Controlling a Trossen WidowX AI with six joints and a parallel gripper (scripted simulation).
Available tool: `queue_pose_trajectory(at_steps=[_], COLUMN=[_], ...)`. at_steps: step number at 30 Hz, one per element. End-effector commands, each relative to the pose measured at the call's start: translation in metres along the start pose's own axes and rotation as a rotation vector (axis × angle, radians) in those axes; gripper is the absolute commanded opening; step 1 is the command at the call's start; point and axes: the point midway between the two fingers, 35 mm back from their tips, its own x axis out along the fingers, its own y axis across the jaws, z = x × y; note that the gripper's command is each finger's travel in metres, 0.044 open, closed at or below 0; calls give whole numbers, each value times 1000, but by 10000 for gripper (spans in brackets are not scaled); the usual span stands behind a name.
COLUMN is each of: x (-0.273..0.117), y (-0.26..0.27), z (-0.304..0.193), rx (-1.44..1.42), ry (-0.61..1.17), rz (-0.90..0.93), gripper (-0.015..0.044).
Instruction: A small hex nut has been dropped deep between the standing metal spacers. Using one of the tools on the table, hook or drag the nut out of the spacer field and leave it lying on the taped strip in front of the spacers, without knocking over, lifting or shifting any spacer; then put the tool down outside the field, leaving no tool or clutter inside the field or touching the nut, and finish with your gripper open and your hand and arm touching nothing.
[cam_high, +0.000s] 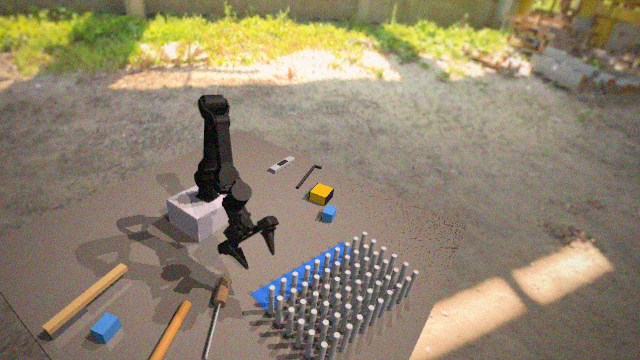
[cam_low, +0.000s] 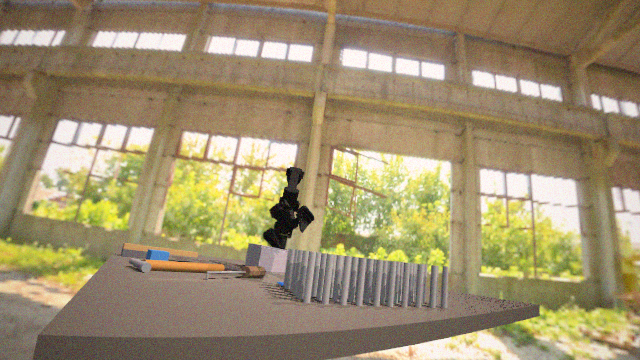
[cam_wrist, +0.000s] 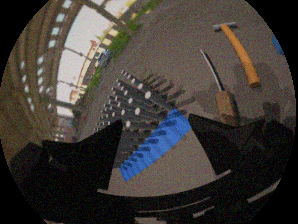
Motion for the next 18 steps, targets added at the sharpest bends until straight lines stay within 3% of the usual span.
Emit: queue_pose_trajectory(at_steps=[1,13,18], x=[10,-13,-22], y=[40,158,169], z=[-32,-167,-185], rx=[-275,-1067,-1150], ry=[-13,-184,-219], rz=[52,241,261], gripper=[440,440,440])
